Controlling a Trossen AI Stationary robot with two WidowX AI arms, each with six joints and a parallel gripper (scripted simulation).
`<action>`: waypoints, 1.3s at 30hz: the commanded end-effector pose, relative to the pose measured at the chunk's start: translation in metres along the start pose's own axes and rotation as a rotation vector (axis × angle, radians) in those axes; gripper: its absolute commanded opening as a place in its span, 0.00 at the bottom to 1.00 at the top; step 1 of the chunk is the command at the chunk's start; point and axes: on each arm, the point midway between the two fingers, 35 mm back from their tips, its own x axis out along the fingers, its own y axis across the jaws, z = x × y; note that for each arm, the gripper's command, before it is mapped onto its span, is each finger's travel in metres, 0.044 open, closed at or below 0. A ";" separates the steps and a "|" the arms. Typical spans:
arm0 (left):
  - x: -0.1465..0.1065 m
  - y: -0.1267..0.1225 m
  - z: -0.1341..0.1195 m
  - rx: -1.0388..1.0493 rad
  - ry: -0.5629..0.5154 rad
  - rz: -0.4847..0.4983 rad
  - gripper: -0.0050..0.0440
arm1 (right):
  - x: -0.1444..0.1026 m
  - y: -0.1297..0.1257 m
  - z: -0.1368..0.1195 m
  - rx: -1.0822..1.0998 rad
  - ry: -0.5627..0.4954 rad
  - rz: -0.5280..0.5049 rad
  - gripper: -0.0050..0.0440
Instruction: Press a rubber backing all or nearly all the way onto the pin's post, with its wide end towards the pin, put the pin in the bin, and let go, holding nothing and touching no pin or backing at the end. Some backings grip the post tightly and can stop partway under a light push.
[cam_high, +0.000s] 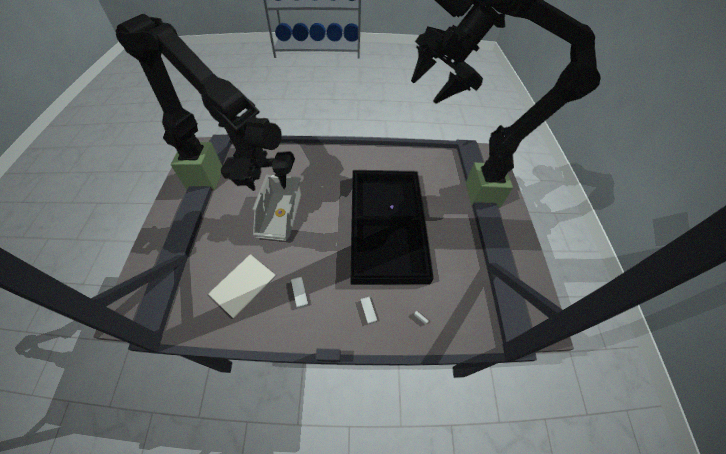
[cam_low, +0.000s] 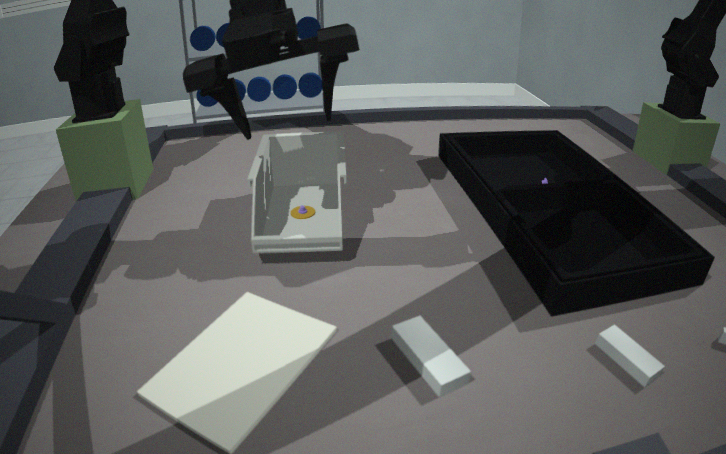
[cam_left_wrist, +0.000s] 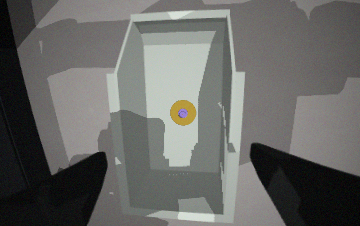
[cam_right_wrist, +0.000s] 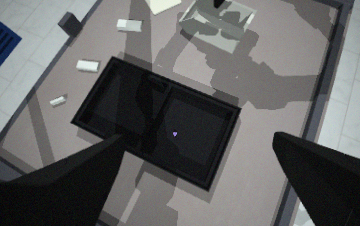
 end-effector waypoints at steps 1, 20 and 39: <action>-0.008 0.001 0.002 -0.189 -0.014 0.053 1.00 | -0.004 0.001 0.002 -0.006 -0.011 -0.006 1.00; -0.013 -0.008 0.002 -0.961 -0.114 0.107 1.00 | -0.004 0.001 0.002 -0.006 -0.011 -0.006 1.00; -0.013 -0.011 0.003 -1.188 -0.149 0.103 1.00 | -0.004 0.001 0.002 -0.006 -0.011 -0.006 1.00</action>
